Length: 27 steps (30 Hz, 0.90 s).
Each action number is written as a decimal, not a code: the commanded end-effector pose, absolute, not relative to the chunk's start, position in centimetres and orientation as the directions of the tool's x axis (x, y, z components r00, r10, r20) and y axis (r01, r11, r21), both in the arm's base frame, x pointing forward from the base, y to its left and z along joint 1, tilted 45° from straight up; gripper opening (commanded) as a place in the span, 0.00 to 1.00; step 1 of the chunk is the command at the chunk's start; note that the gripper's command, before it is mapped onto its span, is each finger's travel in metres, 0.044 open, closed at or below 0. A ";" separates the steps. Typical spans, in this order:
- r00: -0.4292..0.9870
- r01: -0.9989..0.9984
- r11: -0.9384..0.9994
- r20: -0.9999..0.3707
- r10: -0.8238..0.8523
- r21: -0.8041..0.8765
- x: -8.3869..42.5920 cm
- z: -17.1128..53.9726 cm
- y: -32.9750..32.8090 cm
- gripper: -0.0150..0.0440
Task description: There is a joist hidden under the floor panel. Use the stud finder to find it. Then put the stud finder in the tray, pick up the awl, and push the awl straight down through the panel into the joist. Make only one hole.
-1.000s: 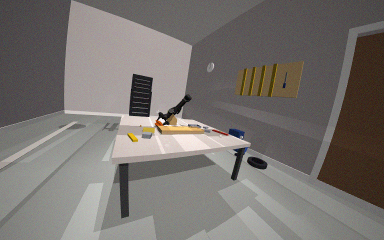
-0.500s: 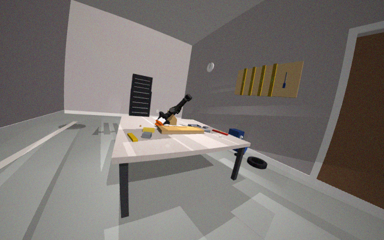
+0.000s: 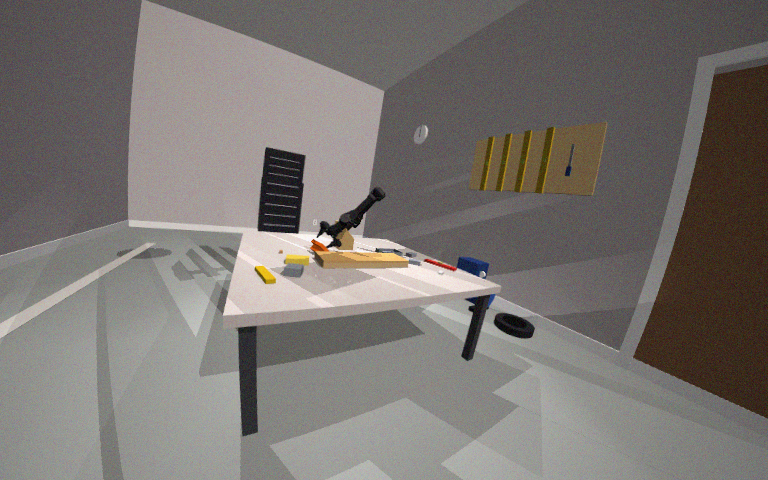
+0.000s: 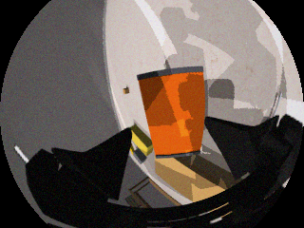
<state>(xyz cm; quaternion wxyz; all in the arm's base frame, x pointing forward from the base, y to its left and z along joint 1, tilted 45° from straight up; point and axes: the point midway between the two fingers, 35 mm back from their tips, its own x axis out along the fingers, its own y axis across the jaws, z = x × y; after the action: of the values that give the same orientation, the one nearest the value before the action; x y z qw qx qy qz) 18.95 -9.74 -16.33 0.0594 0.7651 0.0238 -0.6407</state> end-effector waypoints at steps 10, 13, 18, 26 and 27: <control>0.186 0.109 -0.992 -0.981 -0.046 0.067 18.5 -7.0 -13.2 1.00; 0.179 0.106 -0.992 -0.983 -0.048 0.067 19.1 -10.1 -12.4 1.00; 0.179 0.106 -0.992 -0.983 -0.048 0.067 19.1 -10.1 -12.4 1.00; 0.179 0.106 -0.992 -0.983 -0.048 0.067 19.1 -10.1 -12.4 1.00; 0.179 0.106 -0.992 -0.983 -0.048 0.067 19.1 -10.1 -12.4 1.00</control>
<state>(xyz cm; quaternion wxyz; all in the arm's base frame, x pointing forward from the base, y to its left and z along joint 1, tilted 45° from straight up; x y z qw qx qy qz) 19.07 -12.41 -10.11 0.0617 0.7655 0.0218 -0.6401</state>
